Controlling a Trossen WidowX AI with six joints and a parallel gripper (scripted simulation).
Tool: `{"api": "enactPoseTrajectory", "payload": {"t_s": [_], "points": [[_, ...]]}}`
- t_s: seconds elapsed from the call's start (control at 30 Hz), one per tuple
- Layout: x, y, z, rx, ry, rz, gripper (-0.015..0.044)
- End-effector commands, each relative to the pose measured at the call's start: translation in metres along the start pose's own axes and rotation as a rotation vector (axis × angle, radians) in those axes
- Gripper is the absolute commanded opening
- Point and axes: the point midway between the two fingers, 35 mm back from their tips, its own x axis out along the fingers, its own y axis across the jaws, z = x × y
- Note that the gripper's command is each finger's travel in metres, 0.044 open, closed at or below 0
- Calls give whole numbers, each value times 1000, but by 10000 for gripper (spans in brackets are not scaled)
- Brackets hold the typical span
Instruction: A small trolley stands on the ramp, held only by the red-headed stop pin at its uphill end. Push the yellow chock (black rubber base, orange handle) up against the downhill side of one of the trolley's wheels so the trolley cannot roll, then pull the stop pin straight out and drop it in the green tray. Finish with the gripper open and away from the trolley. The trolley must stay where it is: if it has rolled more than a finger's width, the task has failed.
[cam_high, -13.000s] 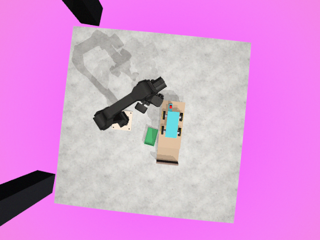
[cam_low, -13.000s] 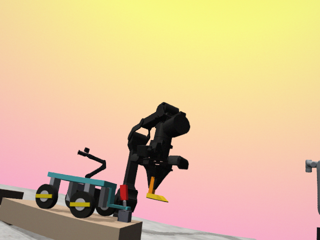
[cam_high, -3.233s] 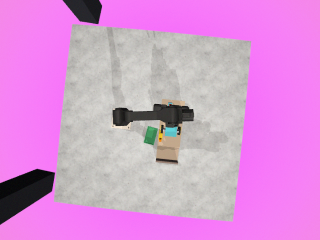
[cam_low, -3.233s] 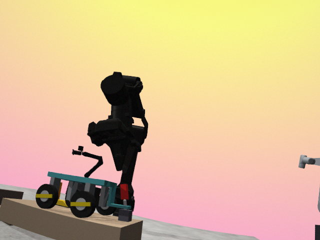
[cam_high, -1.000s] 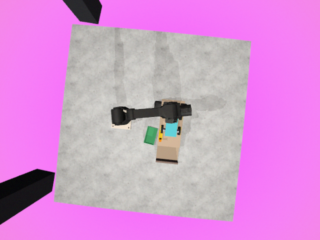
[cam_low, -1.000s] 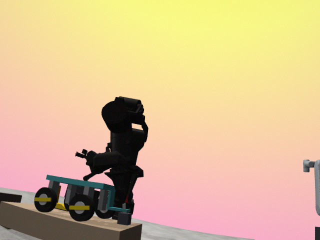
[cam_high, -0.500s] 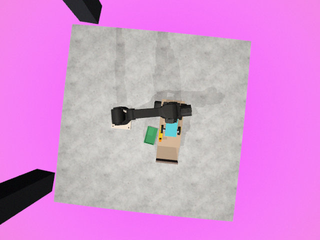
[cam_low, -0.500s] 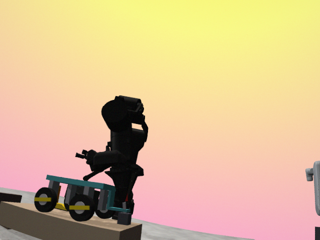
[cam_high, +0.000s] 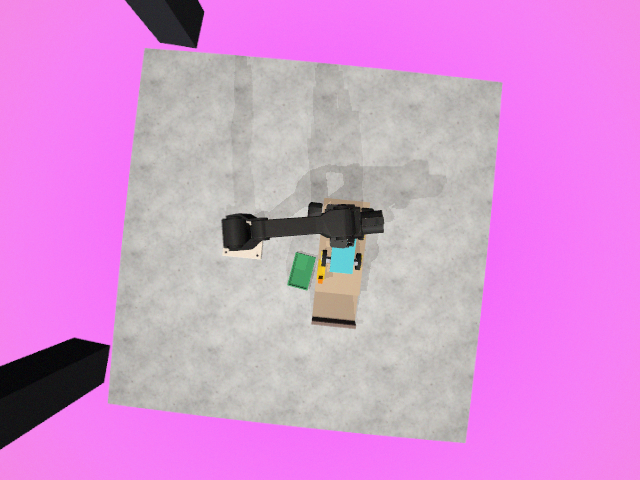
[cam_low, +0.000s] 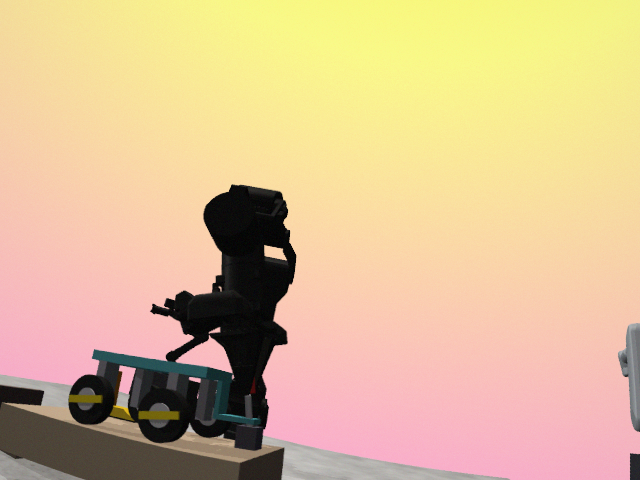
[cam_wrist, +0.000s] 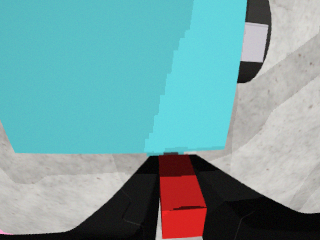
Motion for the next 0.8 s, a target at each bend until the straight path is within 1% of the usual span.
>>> {"api": "enactPoseTrajectory", "payload": {"t_s": [0.0, 0.77], "points": [[-5, 0, -1, -5, 4, 3, 0], [-21, 0, -3, -5, 4, 3, 0]]}}
